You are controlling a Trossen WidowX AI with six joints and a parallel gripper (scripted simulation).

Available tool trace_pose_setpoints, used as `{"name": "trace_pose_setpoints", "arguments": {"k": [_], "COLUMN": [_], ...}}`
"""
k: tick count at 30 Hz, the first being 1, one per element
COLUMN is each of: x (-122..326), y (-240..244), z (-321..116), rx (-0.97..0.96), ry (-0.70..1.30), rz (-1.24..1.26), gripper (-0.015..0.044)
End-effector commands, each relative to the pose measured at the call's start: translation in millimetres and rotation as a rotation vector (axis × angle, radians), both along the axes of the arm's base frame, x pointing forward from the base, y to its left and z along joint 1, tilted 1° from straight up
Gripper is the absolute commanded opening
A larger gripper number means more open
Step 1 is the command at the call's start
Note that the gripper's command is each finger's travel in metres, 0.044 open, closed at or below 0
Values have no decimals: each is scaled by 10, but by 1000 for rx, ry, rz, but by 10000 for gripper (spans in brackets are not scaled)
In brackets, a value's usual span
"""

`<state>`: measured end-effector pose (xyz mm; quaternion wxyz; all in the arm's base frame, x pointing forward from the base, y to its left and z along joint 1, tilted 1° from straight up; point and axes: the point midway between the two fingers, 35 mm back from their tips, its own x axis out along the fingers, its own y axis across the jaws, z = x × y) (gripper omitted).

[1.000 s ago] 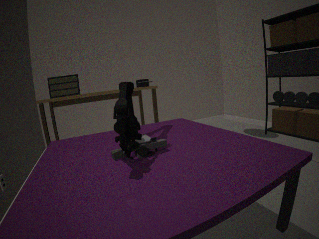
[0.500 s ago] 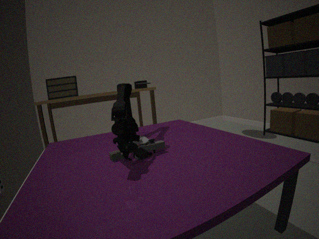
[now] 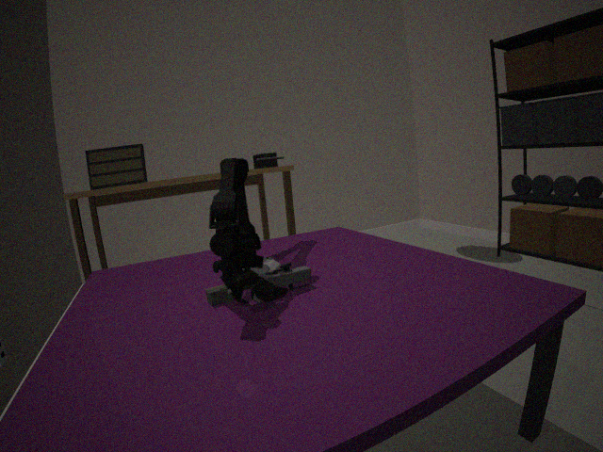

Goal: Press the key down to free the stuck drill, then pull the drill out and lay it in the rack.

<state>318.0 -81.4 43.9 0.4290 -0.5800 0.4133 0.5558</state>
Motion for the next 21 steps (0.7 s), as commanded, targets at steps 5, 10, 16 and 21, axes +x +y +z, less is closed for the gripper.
{"name": "trace_pose_setpoints", "arguments": {"k": [5, 10, 16, 21], "x": [-4, -5, 12, 27], "y": [4, 4, -42, -96], "z": [21, 24, 11, 12], "rx": [2, 2, 1, 1], "ry": [-2, -2, -2, -2], "rz": [0, 0, 0, 0], "gripper": [0, 0, 0, 0]}}
